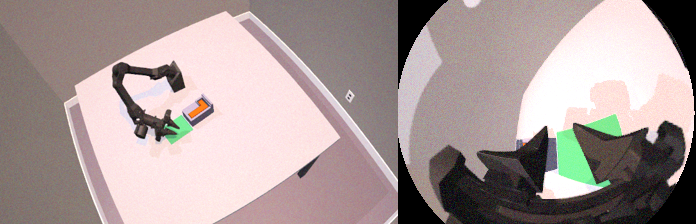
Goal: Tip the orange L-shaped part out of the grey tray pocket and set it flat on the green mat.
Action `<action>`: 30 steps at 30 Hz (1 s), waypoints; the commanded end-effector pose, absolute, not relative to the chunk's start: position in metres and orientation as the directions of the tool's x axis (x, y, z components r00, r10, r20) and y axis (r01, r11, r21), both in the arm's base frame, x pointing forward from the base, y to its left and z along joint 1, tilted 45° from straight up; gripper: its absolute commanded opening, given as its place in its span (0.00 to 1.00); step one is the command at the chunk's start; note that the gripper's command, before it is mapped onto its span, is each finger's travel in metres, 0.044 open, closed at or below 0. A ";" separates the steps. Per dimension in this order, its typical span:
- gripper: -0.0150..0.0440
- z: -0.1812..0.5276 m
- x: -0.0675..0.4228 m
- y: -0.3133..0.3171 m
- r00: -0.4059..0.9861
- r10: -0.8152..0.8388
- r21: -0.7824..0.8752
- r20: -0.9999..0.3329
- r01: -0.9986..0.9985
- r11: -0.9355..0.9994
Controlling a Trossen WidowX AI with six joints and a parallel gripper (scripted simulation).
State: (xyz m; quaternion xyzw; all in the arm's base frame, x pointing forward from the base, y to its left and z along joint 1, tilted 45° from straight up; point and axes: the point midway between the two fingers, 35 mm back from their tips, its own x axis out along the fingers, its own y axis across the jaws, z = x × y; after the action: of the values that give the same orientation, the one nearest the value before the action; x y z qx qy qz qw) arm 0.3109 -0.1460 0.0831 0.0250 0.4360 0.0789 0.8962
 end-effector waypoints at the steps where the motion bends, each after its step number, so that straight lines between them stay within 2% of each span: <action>1: 0.56 0.051 0.320 -0.098 0.414 0.191 0.177 -0.890 -0.073 0.982; 7: 0.56 0.012 0.313 -0.036 0.110 0.105 0.107 -0.988 0.016 0.994; 11: 0.56 -0.006 0.300 0.002 -0.053 -0.031 -0.032 -0.998 0.025 0.999; 15: 0.56 -0.017 0.285 0.033 -0.150 -0.228 -0.230 -0.962 -0.008 0.973; 19: 0.56 -0.022 0.271 0.060 -0.153 -0.438 -0.433 -0.886 -0.066 0.899; 24: 0.56 -0.021 0.257 0.094 -0.029 -0.673 -0.665 -0.739 -0.127 0.736; 30: 0.56 -0.021 0.255 0.099 -0.001 -0.699 -0.693 -0.715 -0.132 0.709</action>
State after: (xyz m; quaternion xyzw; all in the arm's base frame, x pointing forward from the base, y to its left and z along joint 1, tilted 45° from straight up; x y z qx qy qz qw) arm 0.2542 0.0957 -0.0232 -0.2922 0.6895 -0.2064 0.6298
